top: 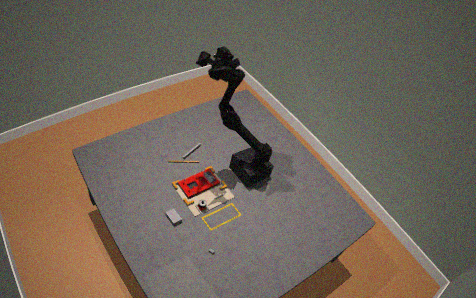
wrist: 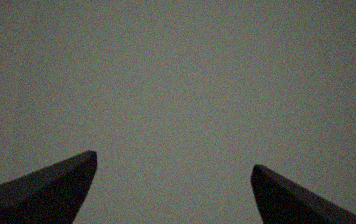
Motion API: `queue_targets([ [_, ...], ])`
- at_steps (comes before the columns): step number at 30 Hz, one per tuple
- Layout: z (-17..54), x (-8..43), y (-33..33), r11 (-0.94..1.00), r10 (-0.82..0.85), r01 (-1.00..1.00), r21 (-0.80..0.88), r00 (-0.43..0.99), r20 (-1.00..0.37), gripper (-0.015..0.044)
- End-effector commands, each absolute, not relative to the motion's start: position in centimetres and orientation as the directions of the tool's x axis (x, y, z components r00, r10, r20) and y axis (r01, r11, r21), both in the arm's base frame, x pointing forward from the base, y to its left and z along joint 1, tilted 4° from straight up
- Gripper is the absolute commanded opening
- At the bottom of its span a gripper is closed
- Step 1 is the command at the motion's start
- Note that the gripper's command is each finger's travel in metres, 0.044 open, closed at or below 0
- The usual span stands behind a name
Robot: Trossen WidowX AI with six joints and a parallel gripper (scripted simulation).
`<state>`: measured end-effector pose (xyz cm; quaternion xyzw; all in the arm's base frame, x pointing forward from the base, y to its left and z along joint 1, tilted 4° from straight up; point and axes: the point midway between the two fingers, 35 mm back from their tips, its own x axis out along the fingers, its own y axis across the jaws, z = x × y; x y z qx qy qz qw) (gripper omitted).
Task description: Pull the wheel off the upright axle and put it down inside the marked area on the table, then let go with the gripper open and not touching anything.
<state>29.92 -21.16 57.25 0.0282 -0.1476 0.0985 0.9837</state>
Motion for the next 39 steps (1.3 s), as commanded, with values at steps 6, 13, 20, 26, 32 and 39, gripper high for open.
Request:
queue_targets([
  [6, 60.6, 26.1, -20.4, 0.993, 0.103, -0.12, 0.02, 0.914, 0.392, 0.03],
  [13, 64.5, 21.2, -18.0, 0.996, 0.052, -0.079, 0.034, 0.867, 0.496, 0.03],
  [20, 67.6, 17.0, -14.4, 0.997, 0.038, -0.069, 0.03, 0.811, 0.584, 0.03],
  [26, 69.3, 13.9, -9.5, 0.994, 0.075, -0.007, -0.106, 0.754, 0.653, 0.03],
  [32, 70.3, 12.0, -5.6, 0.992, 0.105, -0.026, -0.124, 0.718, 0.688, 0.03],
  [39, 70.8, 10.3, 1.0, 0.982, 0.177, -0.078, -0.169, 0.68, 0.712, 0.03],
])
